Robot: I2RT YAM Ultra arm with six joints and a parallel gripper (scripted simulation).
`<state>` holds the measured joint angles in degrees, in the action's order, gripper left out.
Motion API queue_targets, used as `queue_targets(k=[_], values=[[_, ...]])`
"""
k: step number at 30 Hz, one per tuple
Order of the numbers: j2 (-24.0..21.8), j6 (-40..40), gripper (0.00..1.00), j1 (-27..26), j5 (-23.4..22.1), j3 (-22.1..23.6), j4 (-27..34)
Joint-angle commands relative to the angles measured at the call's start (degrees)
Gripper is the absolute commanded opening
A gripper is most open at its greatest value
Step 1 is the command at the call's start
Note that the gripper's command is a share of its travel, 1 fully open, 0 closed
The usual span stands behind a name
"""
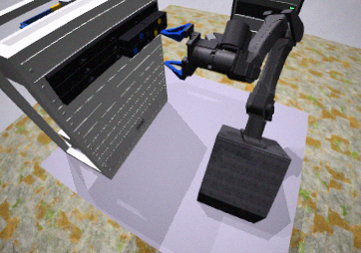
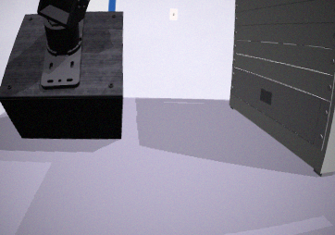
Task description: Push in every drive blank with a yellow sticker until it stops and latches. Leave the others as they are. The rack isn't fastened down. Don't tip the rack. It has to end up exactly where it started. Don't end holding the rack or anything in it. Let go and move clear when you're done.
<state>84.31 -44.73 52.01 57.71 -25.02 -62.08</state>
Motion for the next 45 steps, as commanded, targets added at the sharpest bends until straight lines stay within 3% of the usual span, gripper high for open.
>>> queue_targets(k=[1, 8, 17, 25, 29, 35, 45], values=[[0.3, 0.9, 1.0, 0.5, -0.9, -1.7, -0.9], [0.2, 0.9, 1.0, 0.5, -0.9, -1.7, -0.8], [-4.8, 1.2, 1.0, -2.9, -3.3, -1.6, 3.3], [-16.1, 1.2, 1.0, -12.8, -12.4, -3.3, 15.1], [-19.5, 0.1, 1.0, -17.2, -16.8, -5.5, 21.5], [-20.9, -0.9, 1.0, -18.9, -19.2, -7.1, 26.0], [-21.0, -0.7, 1.0, -18.8, -19.7, -7.6, 27.3]])
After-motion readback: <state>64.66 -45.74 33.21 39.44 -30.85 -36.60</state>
